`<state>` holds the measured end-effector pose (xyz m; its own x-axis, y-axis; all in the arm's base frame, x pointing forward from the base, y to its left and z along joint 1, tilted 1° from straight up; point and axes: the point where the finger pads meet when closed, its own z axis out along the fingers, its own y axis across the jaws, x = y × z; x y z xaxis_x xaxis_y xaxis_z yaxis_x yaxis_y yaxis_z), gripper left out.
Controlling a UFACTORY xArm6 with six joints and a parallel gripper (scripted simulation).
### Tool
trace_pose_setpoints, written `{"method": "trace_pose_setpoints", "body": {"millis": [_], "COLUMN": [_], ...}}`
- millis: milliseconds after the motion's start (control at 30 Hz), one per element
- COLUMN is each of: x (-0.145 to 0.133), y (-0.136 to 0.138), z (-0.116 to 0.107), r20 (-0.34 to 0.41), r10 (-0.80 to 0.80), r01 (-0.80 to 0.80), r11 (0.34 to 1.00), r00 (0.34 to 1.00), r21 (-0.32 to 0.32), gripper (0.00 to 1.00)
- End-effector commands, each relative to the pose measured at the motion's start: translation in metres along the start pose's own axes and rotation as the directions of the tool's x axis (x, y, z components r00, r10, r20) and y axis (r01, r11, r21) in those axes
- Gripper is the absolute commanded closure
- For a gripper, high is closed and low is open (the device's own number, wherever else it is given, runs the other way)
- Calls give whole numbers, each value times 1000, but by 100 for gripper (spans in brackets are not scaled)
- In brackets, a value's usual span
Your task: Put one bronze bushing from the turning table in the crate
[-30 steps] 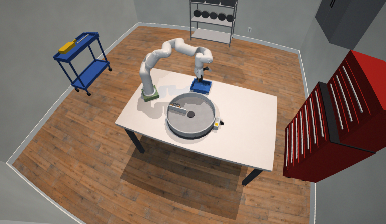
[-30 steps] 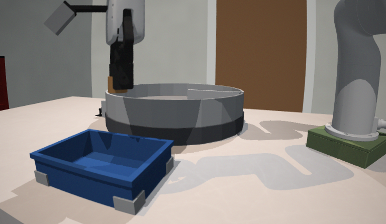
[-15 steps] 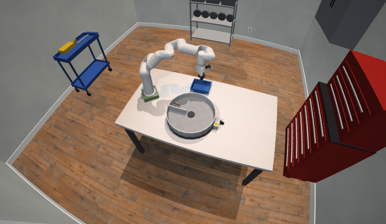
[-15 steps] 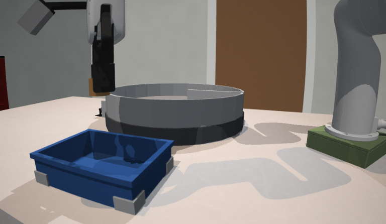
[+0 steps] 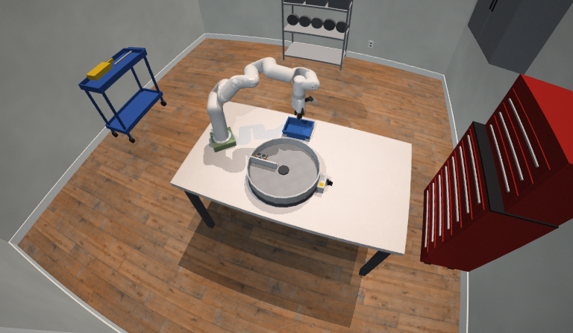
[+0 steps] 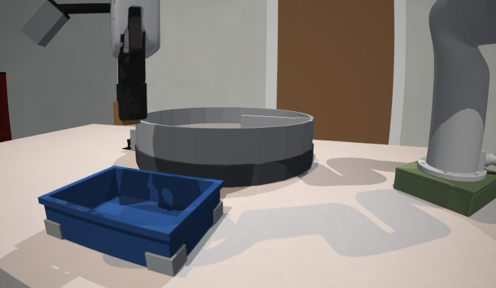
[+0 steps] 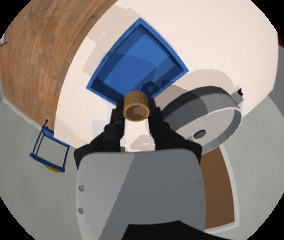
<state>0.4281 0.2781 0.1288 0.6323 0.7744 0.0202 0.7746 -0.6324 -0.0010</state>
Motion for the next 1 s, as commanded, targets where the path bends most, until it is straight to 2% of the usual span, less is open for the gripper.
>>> {"method": "trace_pose_setpoints", "body": {"millis": [0,100,367,500,967], "x": [1,1,1,1,1], "y": [0,0,0,0,0], "z": [8,12,58,73,77], "r20": [-3,-3,-3,-3,-3], "r10": [0,0,0,0,0], "r01": [0,0,0,0,0], "r11": [1000,1000,1000,1000,1000], "r00": [1000,1000,1000,1000,1000], "r21": [-1,-1,-1,-1,-1], "gripper": [100,100,100,100,100]}}
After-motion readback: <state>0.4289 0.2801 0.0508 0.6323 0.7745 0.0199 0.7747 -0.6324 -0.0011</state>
